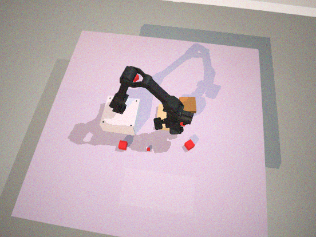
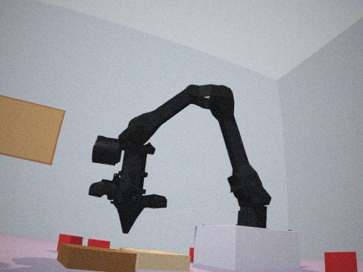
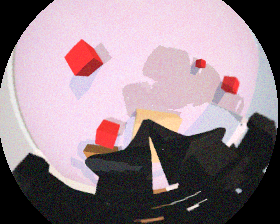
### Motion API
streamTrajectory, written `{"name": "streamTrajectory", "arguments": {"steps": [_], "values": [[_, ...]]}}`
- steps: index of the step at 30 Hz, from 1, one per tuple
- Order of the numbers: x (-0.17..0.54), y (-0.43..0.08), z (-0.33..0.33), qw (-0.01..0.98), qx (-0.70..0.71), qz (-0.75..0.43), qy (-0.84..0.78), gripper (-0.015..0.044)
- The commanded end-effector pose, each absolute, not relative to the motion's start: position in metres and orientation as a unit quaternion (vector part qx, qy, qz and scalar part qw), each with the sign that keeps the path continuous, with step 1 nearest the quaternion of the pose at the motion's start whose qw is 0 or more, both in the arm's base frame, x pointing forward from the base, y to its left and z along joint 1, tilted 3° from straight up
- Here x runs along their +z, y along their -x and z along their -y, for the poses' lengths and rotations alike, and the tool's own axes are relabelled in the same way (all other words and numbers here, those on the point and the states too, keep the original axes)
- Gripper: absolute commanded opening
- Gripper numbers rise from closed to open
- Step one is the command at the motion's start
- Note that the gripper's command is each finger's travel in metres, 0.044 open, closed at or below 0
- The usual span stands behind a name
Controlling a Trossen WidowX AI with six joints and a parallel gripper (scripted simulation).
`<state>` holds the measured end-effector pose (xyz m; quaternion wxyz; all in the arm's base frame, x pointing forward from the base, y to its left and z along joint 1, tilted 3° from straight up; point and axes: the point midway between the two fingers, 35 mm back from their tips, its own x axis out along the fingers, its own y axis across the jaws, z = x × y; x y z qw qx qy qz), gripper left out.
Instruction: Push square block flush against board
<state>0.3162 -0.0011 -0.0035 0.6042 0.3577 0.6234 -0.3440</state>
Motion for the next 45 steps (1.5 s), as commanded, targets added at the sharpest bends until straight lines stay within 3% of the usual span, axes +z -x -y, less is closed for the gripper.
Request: {"name": "streamTrajectory", "arguments": {"steps": [1, 9, 14, 45], "values": [[-0.004, -0.317, 0.010, 0.585, -0.378, -0.604, -0.388, 0.0000], [-0.007, -0.318, 0.021, 0.558, -0.417, -0.577, -0.426, 0.0000], [-0.060, -0.316, 0.025, 0.542, -0.438, -0.562, -0.445, 0.0000], [-0.058, -0.310, -0.017, 0.542, -0.437, -0.562, -0.446, 0.0000]]}}
